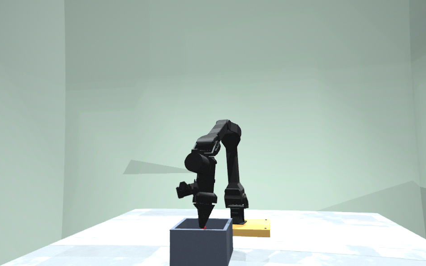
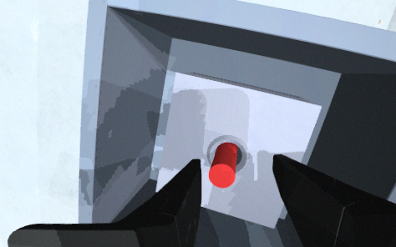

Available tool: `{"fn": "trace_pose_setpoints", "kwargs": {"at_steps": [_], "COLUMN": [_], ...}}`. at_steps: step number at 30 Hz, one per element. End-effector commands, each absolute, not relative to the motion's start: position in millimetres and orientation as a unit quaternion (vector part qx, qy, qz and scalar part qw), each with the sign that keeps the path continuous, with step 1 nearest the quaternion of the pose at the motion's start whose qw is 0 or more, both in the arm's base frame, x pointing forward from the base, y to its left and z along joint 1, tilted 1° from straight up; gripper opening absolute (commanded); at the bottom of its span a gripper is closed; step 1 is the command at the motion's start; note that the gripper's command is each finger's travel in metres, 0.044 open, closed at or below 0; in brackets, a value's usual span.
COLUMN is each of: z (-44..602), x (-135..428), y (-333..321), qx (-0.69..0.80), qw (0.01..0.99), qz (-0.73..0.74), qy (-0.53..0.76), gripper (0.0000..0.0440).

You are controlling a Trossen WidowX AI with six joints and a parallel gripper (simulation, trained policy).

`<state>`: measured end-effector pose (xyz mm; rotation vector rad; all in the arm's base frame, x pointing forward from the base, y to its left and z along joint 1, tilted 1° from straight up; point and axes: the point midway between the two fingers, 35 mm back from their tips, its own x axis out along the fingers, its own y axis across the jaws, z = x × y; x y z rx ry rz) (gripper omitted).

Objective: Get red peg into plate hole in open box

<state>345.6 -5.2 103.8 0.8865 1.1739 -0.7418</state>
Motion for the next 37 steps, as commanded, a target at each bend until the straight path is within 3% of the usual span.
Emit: {"fn": "trace_pose_setpoints", "kwargs": {"at_steps": [1, 37], "z": [105.9, 119.2], "x": [355.9, 401.9], "y": [-10.1, -72.8], "qx": [0.389, 0.376], "qw": [0.685, 0.678], "qz": [-0.329, -0.347], "qy": [0.521, 0.528], "gripper": [0.0196, 0.0187]}}
